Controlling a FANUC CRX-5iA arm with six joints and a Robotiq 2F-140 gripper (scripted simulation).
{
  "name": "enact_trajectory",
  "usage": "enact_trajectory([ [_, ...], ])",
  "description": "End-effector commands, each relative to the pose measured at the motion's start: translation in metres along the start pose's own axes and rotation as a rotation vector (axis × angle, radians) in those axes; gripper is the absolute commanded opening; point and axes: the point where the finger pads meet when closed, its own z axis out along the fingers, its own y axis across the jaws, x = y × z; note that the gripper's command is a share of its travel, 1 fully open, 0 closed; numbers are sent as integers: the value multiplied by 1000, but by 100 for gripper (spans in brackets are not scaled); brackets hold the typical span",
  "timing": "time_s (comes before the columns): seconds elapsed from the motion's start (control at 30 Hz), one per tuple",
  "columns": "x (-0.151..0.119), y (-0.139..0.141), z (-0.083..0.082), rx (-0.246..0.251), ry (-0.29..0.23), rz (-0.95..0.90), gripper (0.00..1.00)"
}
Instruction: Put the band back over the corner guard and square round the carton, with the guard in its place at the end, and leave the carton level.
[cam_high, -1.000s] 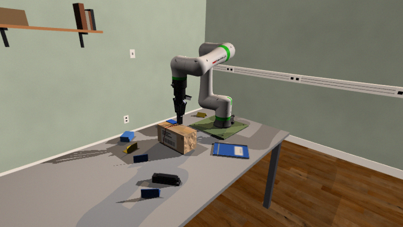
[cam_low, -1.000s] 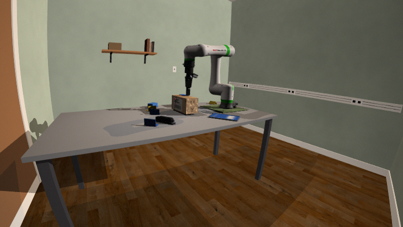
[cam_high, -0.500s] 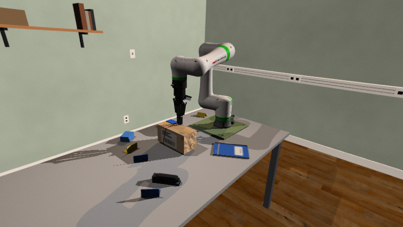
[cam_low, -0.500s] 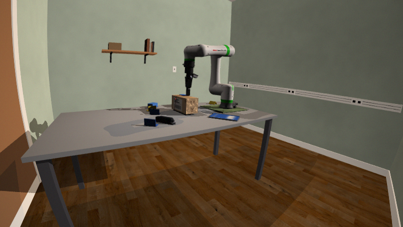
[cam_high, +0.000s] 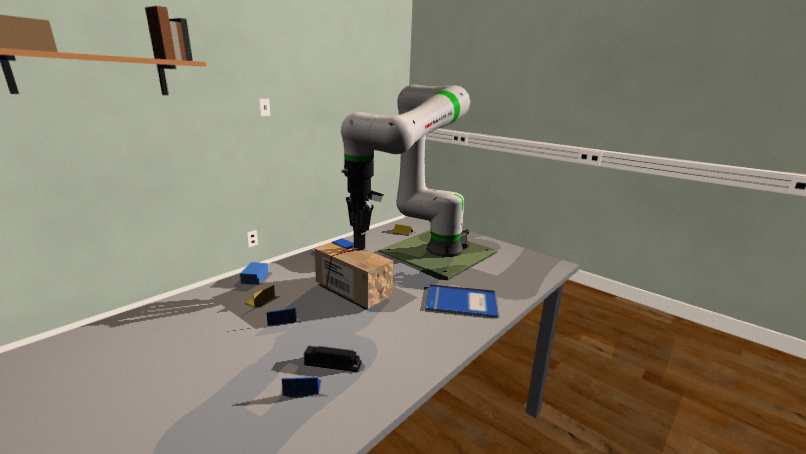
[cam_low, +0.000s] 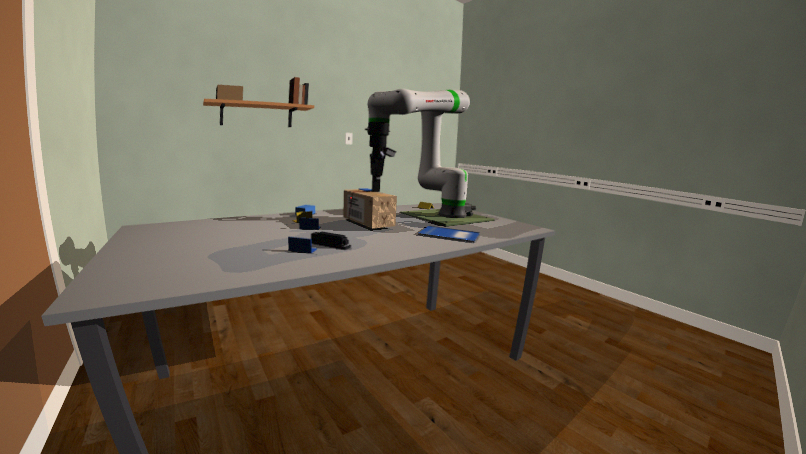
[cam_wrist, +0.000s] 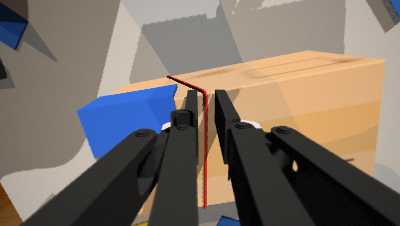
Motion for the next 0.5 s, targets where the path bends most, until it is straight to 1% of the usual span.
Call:
enact_trajectory([
  [0.0, 0, 0, 0, 0, -2, 0, 18],
  [0.47, 0, 0, 1, 0, -2, 0, 18],
])
